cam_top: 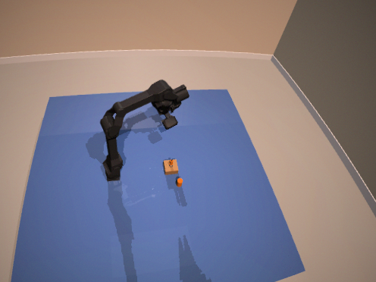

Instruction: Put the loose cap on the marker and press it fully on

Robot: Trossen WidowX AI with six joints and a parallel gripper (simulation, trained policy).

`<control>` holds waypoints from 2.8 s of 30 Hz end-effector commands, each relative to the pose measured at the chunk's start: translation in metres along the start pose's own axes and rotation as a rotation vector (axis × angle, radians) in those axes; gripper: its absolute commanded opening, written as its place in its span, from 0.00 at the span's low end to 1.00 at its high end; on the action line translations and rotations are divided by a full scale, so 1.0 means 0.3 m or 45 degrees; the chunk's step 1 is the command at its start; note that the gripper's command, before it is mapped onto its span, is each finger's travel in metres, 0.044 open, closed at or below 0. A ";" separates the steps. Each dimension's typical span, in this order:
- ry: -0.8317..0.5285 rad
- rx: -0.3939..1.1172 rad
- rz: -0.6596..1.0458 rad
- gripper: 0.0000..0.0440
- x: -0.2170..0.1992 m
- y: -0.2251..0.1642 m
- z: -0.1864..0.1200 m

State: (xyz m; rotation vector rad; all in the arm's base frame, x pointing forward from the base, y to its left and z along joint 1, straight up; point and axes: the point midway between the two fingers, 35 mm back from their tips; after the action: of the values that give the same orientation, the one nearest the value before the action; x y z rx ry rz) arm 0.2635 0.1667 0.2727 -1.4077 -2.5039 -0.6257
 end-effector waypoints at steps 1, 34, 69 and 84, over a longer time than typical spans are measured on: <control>-0.018 -0.008 0.009 0.76 -0.034 0.008 -0.012; -0.187 -0.012 0.174 0.76 -0.423 -0.006 -0.074; -0.349 0.136 0.312 0.75 -0.787 -0.147 -0.094; -0.379 0.249 0.347 0.74 -0.908 -0.224 -0.056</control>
State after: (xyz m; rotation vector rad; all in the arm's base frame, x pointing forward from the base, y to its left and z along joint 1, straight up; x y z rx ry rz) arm 0.3498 -0.0762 0.1749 -1.8408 -2.4337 -0.1487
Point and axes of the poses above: the point midway between the two fingers, 35 mm back from their tips, its own z axis out along the fingers, its own x axis across the jaws, y = z × x, and after that the axes turned 8 degrees about -z, right-handed
